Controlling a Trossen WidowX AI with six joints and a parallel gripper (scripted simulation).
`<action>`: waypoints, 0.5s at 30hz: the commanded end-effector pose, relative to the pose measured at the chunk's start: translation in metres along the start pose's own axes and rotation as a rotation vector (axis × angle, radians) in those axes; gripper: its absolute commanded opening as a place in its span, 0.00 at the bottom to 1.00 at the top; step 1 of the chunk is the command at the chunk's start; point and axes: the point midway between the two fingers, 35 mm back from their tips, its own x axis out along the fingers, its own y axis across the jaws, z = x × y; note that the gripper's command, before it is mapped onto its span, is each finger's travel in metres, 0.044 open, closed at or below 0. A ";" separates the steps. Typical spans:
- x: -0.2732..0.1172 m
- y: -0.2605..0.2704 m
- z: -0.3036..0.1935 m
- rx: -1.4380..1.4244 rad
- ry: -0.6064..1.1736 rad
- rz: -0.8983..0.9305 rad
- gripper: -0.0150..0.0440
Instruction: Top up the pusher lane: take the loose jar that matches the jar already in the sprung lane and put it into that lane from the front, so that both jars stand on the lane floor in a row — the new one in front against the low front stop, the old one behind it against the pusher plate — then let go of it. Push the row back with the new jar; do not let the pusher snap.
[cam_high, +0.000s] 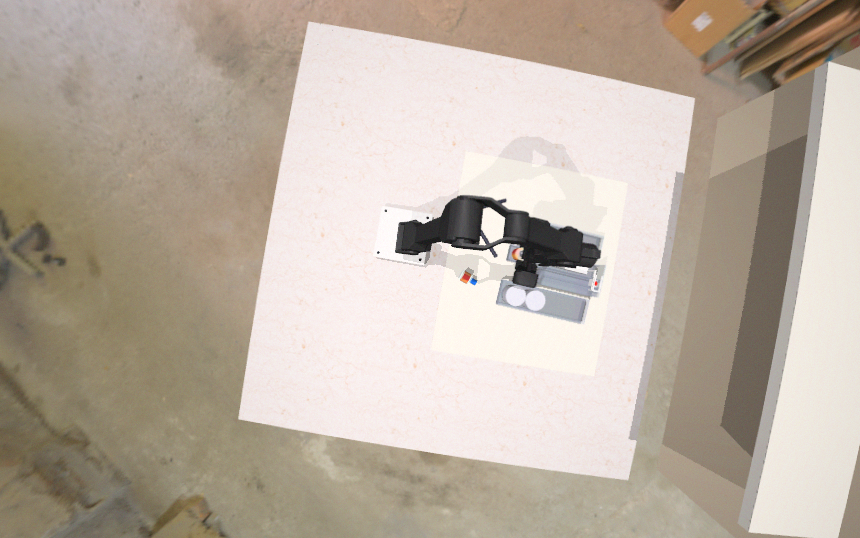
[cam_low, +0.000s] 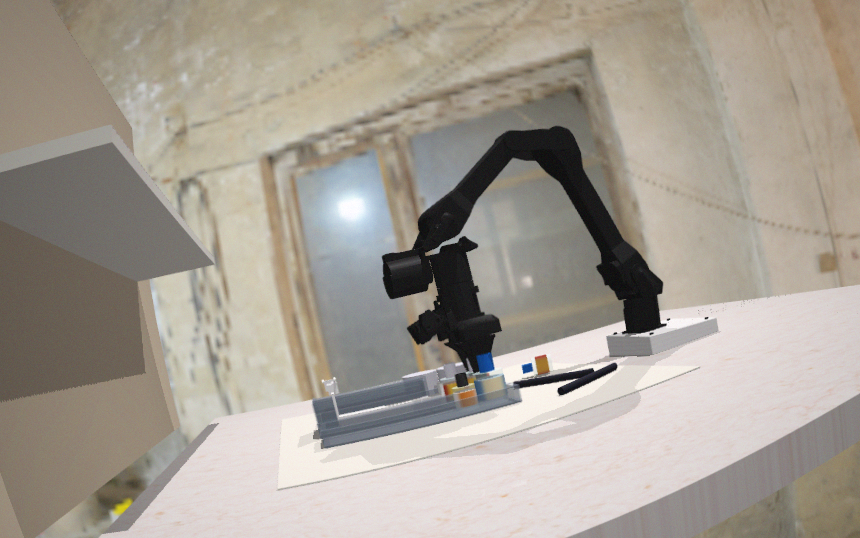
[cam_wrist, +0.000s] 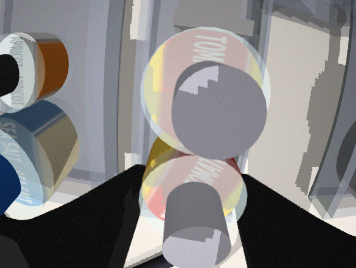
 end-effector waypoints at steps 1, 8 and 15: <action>0.000 0.001 0.005 -0.002 -0.021 0.002 0.25; 0.001 0.001 0.003 -0.002 -0.021 0.002 0.25; 0.001 0.001 0.002 -0.002 -0.021 0.002 0.25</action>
